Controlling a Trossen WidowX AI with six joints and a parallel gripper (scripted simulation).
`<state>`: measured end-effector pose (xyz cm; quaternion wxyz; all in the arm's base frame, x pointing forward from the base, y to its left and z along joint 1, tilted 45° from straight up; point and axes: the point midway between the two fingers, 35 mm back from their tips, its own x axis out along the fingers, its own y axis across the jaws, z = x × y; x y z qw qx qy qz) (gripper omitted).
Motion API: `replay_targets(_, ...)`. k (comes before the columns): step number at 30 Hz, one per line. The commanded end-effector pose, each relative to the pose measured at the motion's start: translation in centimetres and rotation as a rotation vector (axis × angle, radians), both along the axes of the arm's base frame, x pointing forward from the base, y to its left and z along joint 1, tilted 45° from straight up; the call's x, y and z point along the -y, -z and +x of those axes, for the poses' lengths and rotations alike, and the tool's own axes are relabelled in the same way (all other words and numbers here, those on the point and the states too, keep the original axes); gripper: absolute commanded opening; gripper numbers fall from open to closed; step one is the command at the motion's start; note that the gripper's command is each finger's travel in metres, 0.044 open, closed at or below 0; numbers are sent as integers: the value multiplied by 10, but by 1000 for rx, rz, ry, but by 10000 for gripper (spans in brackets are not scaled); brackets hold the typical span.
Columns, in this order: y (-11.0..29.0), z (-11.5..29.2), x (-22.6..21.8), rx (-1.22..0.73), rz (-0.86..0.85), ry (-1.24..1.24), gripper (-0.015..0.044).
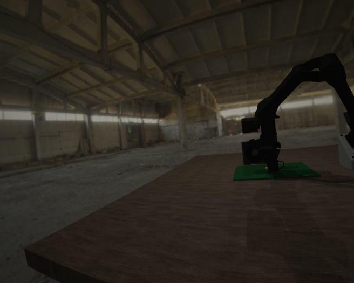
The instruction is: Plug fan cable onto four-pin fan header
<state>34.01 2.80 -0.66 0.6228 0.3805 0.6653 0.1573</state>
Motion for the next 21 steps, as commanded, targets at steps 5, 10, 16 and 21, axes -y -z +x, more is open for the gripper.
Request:
replay_targets(5, 0, 0, 0, 1, 0, -1, 223)
replay_targets(10, 0, 0, 0, 1, 0, -1, 190)
replay_targets(16, 0, 0, 0, 1, 0, -1, 150)
replay_targets(21, 0, 0, 0, 1, 0, -1, 117)
